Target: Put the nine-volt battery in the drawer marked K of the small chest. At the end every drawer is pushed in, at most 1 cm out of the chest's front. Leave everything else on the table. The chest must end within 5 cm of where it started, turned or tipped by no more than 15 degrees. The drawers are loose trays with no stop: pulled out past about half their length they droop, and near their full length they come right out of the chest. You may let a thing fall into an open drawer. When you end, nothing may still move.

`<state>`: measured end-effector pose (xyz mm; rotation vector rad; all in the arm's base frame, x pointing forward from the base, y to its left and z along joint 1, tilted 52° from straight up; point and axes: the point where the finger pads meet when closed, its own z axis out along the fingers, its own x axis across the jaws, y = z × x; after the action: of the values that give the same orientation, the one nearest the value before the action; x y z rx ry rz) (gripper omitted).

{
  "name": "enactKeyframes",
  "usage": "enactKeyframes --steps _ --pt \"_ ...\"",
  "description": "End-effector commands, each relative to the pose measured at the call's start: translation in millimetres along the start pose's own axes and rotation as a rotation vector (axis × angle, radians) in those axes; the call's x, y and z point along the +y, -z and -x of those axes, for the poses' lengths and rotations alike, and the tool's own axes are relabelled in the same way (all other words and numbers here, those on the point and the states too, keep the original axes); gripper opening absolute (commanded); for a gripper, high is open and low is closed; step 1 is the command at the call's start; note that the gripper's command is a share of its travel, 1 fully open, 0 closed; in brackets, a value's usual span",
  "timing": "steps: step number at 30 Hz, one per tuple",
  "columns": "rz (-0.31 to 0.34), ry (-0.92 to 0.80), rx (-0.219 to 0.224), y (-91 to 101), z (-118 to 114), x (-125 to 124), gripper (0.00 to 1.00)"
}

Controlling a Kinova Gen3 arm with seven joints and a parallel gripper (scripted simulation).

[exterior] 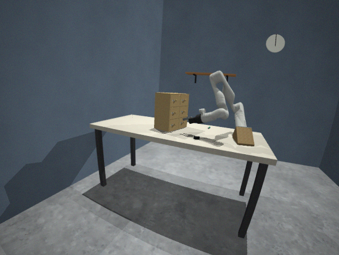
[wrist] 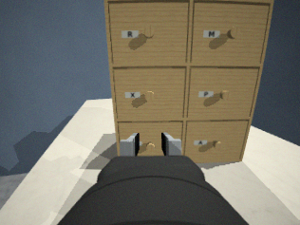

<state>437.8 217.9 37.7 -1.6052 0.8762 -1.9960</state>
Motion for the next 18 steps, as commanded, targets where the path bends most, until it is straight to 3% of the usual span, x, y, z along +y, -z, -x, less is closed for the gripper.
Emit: enactKeyframes --steps 1,18 --pt "0.000 0.000 0.001 -2.0 0 1 0.67" --pt "0.000 0.000 0.001 -56.9 0 29 0.67"
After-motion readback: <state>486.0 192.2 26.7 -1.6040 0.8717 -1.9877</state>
